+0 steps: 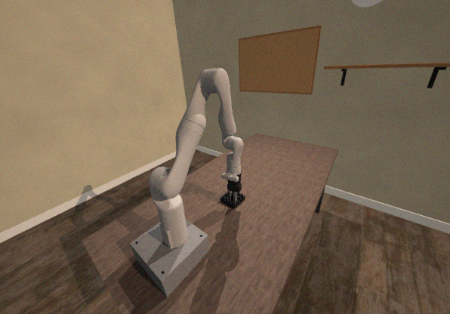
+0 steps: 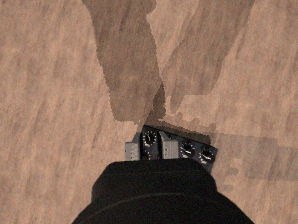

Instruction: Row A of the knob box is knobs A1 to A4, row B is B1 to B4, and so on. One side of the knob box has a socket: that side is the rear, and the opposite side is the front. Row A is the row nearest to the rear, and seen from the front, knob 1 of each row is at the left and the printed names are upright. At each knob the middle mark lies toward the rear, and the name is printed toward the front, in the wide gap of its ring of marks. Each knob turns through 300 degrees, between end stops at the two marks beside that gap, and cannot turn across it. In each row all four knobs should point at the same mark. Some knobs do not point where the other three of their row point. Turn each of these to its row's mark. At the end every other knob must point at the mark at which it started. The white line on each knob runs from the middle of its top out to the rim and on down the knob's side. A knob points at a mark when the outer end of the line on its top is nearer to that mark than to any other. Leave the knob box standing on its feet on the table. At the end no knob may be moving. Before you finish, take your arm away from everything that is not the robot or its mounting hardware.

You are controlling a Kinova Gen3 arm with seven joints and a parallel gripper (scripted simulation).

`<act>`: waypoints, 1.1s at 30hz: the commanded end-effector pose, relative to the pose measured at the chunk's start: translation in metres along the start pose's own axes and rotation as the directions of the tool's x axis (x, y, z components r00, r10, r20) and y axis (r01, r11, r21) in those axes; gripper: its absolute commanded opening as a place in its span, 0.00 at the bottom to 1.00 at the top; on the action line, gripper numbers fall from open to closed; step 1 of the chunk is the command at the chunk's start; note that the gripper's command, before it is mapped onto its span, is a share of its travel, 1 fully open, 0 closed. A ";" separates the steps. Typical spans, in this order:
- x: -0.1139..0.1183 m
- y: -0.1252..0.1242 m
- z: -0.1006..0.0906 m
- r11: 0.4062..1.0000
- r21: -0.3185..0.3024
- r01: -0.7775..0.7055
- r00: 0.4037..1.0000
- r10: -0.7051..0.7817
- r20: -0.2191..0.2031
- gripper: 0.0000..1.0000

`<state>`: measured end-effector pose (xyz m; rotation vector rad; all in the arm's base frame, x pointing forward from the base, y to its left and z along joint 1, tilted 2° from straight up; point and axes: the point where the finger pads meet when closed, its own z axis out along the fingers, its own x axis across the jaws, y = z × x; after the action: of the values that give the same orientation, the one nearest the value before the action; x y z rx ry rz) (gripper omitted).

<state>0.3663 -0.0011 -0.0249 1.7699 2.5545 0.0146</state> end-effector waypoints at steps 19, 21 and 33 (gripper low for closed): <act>0.000 0.001 0.000 1.000 -0.002 0.000 1.000 0.000 0.000 0.46; 0.000 0.001 0.001 1.000 -0.002 0.000 1.000 0.000 0.000 0.46; 0.000 0.001 0.009 1.000 -0.002 0.000 1.000 0.000 0.000 0.46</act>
<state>0.3680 -0.0008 -0.0317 1.7673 2.5522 0.0194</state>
